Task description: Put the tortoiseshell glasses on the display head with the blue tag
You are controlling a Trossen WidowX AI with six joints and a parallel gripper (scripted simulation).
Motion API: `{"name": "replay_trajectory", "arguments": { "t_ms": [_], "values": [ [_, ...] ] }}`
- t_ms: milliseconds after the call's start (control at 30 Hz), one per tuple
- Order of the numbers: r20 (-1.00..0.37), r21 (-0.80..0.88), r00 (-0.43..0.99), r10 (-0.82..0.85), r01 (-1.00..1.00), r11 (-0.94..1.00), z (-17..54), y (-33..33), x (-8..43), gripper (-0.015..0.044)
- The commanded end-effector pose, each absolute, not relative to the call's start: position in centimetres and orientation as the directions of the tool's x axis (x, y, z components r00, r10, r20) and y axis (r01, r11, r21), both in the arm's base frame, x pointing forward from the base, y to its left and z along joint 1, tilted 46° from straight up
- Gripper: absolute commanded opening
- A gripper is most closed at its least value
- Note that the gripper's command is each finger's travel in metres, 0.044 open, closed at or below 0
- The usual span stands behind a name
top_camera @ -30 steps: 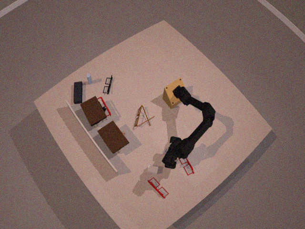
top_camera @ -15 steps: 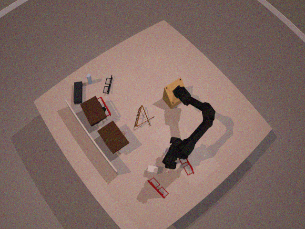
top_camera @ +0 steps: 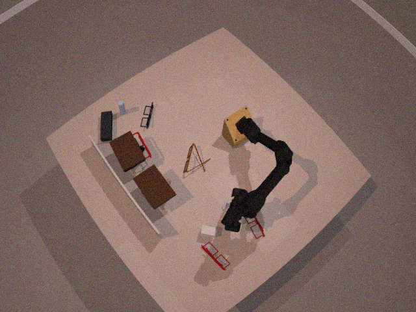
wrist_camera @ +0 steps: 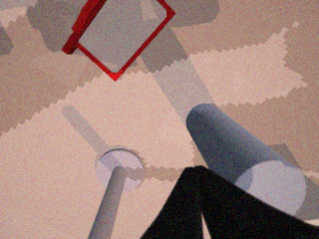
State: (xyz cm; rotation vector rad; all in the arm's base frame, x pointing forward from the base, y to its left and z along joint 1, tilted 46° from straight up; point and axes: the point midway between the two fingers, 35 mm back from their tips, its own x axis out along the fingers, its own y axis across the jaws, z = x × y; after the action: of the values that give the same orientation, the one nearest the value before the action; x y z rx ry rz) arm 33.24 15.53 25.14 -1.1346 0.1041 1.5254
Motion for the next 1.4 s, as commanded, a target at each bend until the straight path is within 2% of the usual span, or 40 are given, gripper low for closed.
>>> {"name": "replay_trajectory", "arguments": {
  "t_ms": [0,1367],
  "values": [
    [-0.688,-0.501,0.145,0.711,-0.804,-0.321,25.2,15.6,33.6,0.0000],
    [-0.687,-0.502,0.145,0.712,-0.803,-0.320,26.1,16.1,34.9,0.0000]
  ]
}}
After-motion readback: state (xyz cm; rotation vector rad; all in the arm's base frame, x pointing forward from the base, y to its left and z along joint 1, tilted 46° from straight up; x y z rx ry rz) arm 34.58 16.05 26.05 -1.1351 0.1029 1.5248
